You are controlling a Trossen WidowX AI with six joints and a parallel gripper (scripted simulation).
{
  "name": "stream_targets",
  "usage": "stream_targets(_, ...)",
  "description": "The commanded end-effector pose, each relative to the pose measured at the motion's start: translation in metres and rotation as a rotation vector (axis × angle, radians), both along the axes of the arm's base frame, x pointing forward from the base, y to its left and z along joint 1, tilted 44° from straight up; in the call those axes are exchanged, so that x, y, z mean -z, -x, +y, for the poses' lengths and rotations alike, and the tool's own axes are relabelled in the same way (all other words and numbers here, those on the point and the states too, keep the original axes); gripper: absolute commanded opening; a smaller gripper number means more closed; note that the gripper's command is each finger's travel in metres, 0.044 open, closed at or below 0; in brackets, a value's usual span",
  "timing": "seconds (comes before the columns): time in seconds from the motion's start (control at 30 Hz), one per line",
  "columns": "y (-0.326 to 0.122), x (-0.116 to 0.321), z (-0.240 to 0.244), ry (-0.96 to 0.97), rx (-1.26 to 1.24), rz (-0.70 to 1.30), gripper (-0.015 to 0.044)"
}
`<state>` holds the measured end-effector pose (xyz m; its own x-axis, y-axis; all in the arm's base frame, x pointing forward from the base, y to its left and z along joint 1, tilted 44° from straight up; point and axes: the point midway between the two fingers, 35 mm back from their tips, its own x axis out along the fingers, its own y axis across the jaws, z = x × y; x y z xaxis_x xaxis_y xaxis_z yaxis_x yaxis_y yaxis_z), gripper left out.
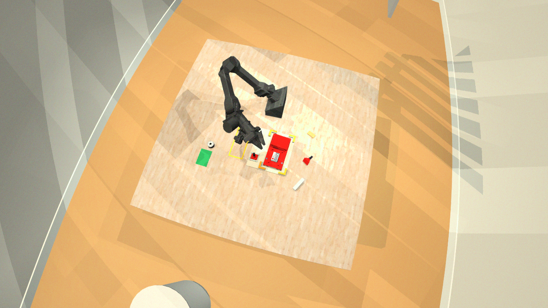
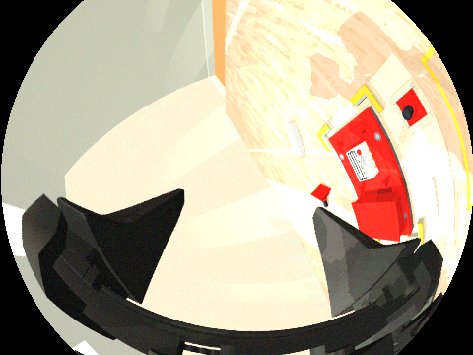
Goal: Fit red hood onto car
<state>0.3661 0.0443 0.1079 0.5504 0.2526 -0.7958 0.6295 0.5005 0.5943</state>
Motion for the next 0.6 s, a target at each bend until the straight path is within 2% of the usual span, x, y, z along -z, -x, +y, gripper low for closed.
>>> stream_targets(0.0,0.028,0.068,0.019,0.495,-0.54,0.228,0.044)
stream_targets(0.3,0.072,0.115,0.021,0.926,-1.315,0.536,0.044)
stream_targets(0.57,0.1,0.13,0.019,1.138,-2.114,0.865,0.044)
